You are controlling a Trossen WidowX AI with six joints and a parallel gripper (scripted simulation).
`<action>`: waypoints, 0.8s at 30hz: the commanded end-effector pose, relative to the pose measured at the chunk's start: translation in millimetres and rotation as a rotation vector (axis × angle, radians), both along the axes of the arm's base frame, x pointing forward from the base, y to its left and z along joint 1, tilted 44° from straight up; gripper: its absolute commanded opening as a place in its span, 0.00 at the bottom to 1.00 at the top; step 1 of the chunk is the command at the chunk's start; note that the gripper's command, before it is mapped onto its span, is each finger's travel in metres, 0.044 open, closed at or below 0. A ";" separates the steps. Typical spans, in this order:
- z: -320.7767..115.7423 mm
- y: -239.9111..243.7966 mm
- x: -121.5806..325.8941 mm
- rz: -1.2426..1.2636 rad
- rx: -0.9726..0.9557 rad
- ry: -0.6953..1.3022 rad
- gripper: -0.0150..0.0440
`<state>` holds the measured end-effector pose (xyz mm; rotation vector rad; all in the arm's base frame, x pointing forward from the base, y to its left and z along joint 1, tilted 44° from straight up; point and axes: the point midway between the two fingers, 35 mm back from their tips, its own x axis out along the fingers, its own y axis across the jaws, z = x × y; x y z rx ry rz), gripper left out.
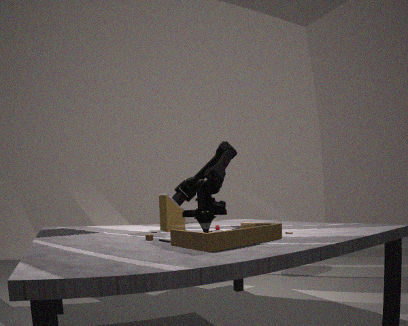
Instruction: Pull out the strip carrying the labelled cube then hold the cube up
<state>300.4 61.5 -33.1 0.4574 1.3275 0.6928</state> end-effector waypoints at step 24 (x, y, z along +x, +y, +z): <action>-10.7 -0.4 -45.9 0.014 -0.004 0.017 0.25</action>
